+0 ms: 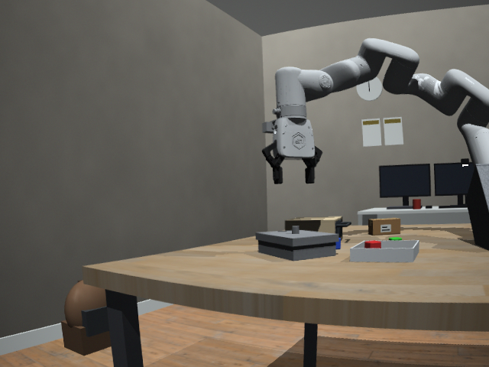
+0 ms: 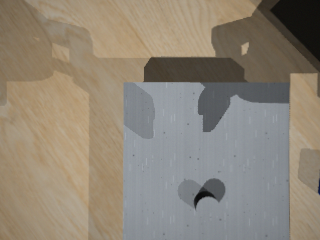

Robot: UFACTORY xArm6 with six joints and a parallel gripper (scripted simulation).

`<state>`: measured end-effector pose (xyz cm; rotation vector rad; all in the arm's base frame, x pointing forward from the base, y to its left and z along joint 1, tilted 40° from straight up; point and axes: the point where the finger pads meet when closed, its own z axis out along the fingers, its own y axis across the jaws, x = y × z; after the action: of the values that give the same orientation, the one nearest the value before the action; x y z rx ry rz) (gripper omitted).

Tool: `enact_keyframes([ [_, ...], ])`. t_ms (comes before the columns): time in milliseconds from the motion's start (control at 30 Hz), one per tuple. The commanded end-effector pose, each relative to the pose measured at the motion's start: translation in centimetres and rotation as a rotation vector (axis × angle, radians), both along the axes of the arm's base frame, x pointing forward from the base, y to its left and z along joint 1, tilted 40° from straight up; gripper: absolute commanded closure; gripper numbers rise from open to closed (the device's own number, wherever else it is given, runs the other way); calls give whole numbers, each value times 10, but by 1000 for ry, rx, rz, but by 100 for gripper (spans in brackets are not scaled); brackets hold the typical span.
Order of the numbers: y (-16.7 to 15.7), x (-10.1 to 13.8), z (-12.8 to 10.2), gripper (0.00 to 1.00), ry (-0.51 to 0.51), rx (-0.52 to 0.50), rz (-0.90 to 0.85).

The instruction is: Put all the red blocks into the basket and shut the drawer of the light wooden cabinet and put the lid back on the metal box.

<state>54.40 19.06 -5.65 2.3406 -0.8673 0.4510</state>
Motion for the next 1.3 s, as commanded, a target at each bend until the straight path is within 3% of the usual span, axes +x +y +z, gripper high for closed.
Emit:
enact_keyframes([
  [0, 2, 1, 2, 0, -4, 3, 2],
  [333, -2, 3, 6, 0, -32, 9, -33],
  [567, -14, 7, 20, 0, -127, 31, -151],
  [833, -43, 15, 52, 0, -341, 77, -421],
  [900, -43, 15, 52, 0, -341, 77, -421],
  [1267, -112, 17, 118, 0, -746, 153, -950],
])
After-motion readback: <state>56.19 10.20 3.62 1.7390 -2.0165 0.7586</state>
